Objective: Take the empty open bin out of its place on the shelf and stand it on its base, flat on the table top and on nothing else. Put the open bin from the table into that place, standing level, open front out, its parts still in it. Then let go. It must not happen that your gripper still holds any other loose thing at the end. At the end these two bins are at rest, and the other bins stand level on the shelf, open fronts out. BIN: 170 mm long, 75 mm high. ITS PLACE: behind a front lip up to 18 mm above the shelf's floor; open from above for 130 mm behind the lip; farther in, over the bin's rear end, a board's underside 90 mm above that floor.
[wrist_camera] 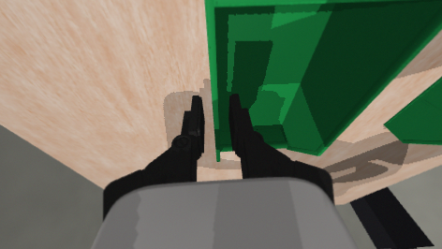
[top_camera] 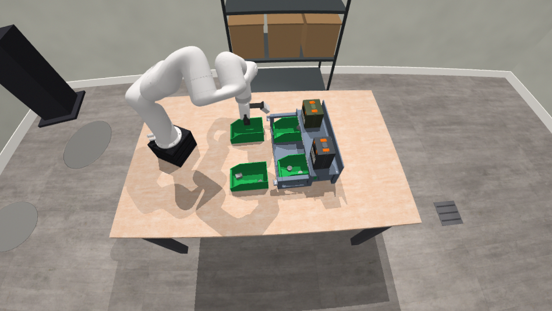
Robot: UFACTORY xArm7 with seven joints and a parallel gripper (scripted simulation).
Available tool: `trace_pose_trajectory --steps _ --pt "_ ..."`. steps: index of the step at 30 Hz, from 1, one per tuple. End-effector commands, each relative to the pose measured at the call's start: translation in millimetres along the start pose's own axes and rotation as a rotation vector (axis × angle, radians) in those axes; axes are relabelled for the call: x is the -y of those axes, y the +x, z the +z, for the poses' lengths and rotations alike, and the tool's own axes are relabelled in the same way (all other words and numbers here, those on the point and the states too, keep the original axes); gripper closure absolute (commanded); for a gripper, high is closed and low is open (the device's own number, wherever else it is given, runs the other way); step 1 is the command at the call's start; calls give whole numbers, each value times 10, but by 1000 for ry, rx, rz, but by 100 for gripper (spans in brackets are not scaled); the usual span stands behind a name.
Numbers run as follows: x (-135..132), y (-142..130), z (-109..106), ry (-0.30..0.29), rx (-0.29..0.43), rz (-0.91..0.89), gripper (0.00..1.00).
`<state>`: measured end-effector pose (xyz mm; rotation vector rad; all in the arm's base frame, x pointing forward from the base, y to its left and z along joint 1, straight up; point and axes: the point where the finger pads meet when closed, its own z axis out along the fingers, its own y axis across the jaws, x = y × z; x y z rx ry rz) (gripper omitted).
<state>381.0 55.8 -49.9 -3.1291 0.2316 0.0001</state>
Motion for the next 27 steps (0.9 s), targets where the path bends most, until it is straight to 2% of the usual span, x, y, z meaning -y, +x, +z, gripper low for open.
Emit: trace_pose_trajectory --steps 1,27 --pt "6 10 -11 1 -3 0 74" --pt "6 10 -80 1 -3 0 74"
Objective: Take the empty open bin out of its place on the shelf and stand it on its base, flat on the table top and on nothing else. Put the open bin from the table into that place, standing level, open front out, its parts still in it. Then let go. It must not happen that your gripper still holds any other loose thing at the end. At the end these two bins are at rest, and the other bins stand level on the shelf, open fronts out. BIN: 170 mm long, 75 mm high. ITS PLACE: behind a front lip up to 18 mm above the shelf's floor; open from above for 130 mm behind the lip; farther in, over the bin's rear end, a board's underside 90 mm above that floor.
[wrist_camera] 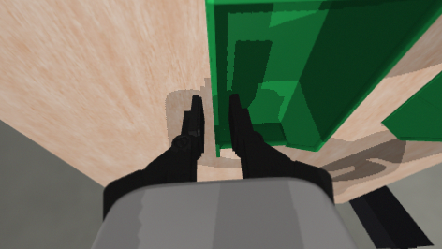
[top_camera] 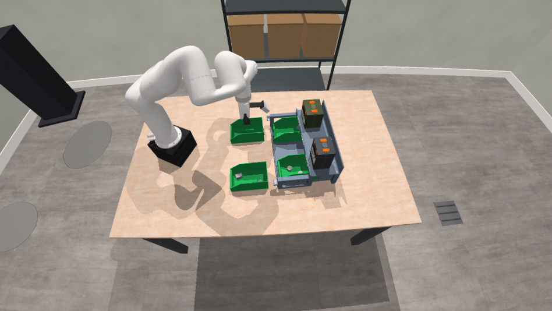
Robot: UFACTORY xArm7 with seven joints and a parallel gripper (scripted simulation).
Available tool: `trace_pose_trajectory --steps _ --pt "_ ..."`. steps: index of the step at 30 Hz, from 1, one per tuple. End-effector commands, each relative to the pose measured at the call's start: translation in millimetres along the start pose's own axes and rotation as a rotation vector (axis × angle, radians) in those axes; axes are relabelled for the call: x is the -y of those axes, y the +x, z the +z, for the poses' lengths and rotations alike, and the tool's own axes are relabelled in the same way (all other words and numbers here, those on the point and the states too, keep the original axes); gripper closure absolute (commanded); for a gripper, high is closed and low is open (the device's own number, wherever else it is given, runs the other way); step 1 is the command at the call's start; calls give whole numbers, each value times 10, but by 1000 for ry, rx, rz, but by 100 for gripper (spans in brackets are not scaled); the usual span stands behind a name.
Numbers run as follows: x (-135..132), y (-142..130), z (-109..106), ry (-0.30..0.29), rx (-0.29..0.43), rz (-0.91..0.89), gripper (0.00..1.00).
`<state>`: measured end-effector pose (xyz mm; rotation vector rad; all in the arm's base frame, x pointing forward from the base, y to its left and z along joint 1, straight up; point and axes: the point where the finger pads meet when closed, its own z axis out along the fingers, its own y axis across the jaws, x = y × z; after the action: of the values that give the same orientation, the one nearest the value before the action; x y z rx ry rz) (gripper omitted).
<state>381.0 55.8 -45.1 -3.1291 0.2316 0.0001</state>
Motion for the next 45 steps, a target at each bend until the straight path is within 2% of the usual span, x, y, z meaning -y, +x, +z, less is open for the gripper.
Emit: trace_pose_trajectory --steps 1,24,45 --pt "6 10 -41 1 -3 0 74" --pt "5 9 -300 1 -3 0 74" --pt "5 8 -655 1 -3 0 74"
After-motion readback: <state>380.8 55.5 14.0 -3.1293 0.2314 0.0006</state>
